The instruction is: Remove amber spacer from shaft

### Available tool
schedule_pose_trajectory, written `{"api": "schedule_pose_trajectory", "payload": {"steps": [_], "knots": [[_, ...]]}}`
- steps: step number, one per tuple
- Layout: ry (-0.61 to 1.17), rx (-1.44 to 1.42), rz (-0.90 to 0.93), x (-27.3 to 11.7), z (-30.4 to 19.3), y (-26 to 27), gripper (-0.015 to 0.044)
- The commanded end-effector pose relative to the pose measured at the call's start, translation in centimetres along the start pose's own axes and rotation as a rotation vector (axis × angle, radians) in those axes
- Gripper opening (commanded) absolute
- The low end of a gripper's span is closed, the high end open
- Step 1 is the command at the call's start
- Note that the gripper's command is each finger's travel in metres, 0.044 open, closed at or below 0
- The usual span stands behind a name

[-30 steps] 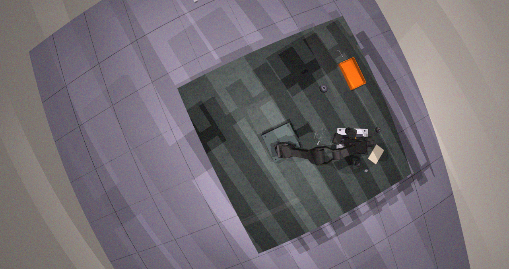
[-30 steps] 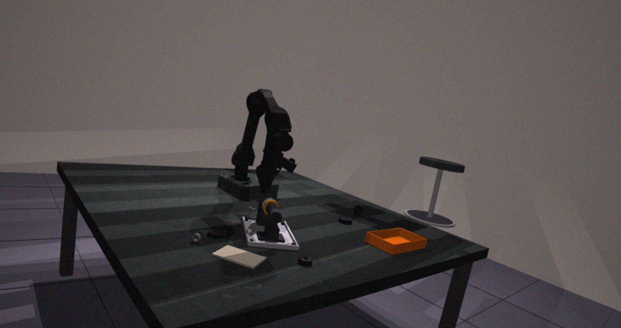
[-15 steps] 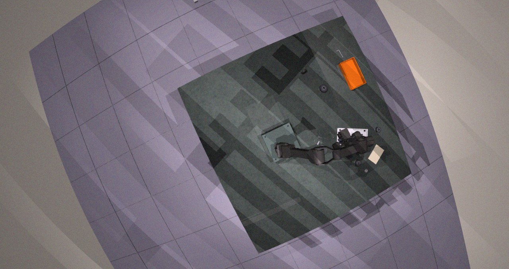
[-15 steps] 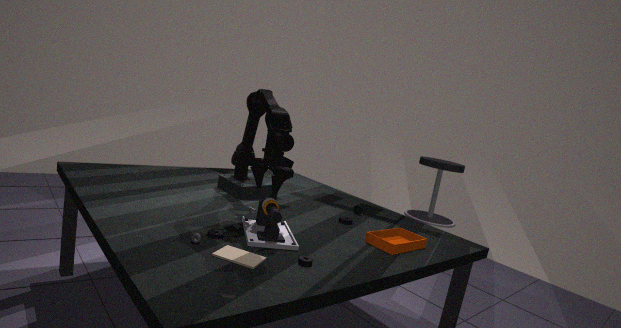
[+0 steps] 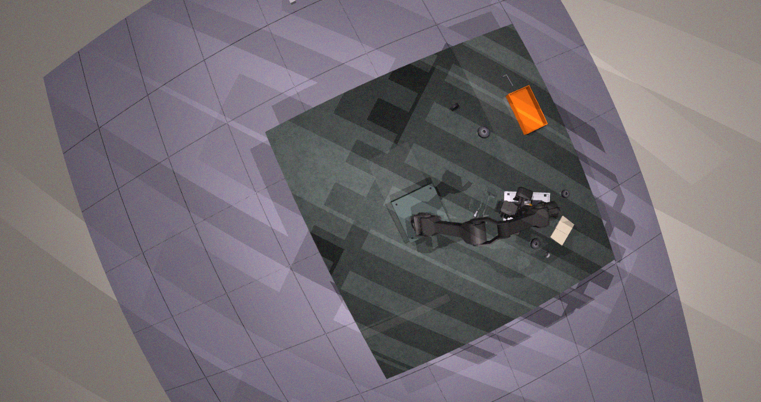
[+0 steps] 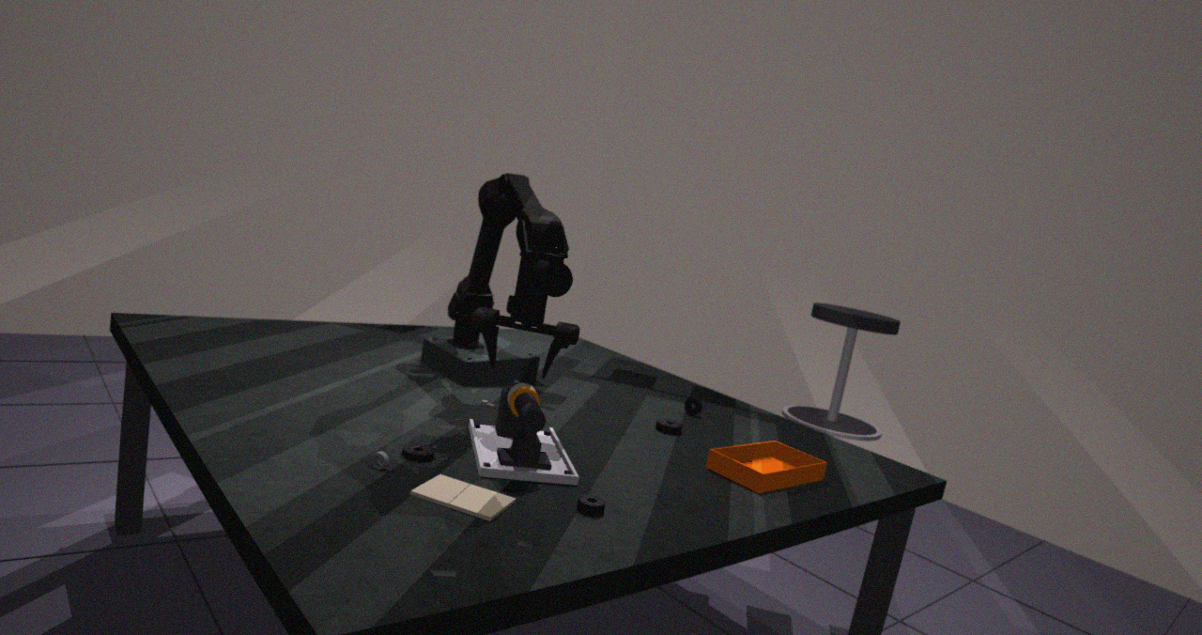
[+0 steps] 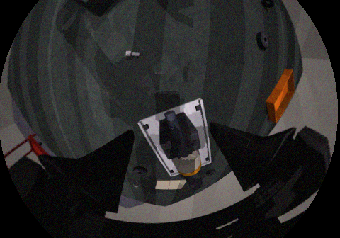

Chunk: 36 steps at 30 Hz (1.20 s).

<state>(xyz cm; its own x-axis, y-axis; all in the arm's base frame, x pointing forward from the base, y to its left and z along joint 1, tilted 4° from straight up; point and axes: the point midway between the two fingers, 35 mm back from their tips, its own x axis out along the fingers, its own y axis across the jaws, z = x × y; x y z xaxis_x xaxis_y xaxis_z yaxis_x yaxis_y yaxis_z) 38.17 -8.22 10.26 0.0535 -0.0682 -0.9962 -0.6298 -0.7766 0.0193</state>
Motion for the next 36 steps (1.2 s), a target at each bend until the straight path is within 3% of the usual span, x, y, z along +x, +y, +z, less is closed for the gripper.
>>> {"api": "schedule_pose_trajectory", "payload": {"steps": [1,36], "knots": [[0.001,-0.295,0.002,-0.12,-0.12,-0.26,0.0440],[0.001,-0.295,0.002,0.28,-0.14,-0.25,0.0440]]}}
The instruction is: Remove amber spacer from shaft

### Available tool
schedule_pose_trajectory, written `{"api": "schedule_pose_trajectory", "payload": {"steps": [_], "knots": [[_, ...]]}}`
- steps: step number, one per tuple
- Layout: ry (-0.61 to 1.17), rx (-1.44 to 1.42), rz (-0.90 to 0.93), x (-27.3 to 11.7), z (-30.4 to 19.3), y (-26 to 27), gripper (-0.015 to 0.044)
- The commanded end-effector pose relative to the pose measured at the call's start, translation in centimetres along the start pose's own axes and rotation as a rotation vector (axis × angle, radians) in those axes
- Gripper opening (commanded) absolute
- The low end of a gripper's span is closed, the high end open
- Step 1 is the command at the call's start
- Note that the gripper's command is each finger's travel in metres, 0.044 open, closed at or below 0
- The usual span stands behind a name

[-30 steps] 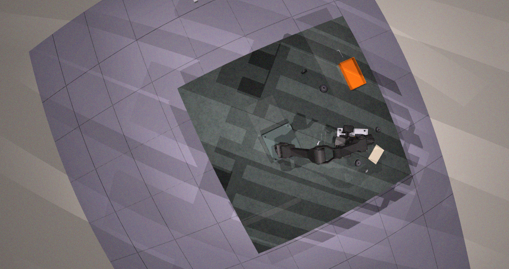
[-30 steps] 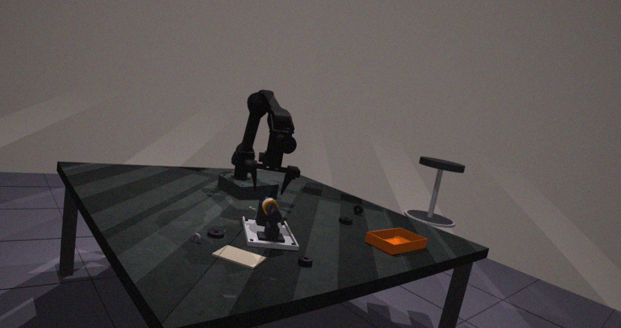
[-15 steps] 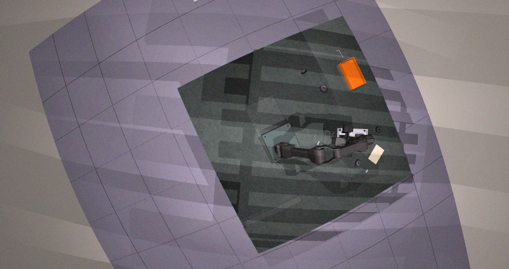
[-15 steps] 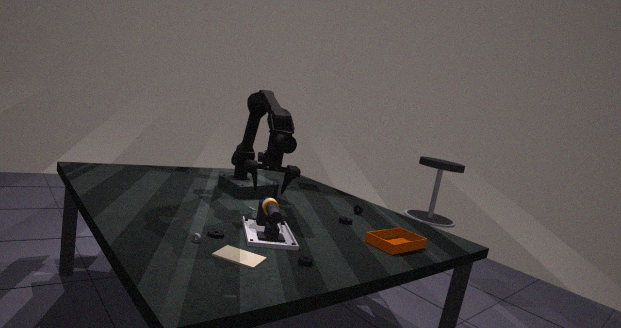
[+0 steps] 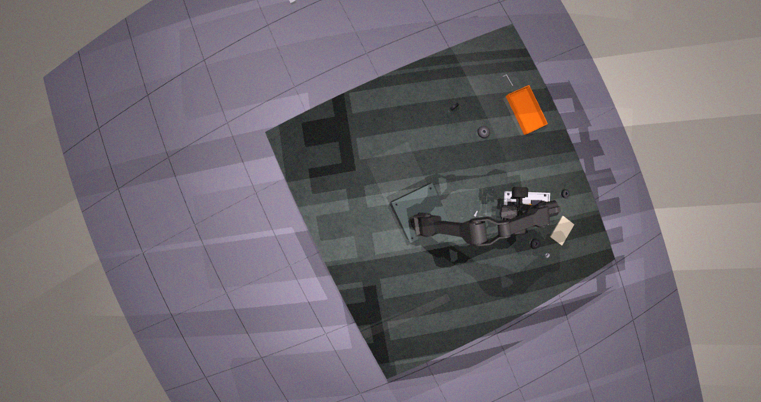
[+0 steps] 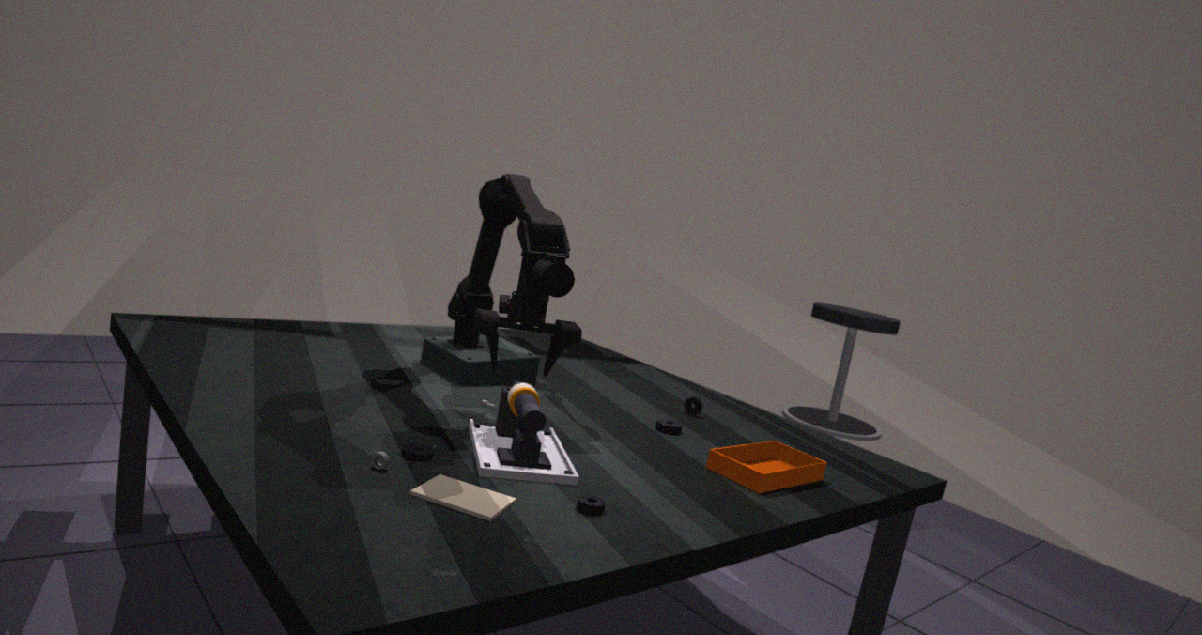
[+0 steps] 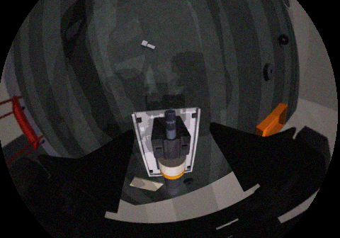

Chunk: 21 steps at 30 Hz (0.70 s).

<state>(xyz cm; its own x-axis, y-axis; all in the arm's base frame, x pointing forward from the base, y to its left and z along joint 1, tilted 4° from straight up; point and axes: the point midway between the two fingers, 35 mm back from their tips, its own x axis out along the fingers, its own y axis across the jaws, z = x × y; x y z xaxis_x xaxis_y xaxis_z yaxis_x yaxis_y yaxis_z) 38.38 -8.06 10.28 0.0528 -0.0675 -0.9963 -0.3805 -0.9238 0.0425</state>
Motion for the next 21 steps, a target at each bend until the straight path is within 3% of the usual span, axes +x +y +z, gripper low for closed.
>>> {"api": "schedule_pose_trajectory", "payload": {"steps": [1,21], "knots": [[0.001,-0.004,0.002,0.5,-0.1,0.0,0.0440],[0.001,-0.004,0.002,3.6,-0.1,0.1,0.0440]]}}
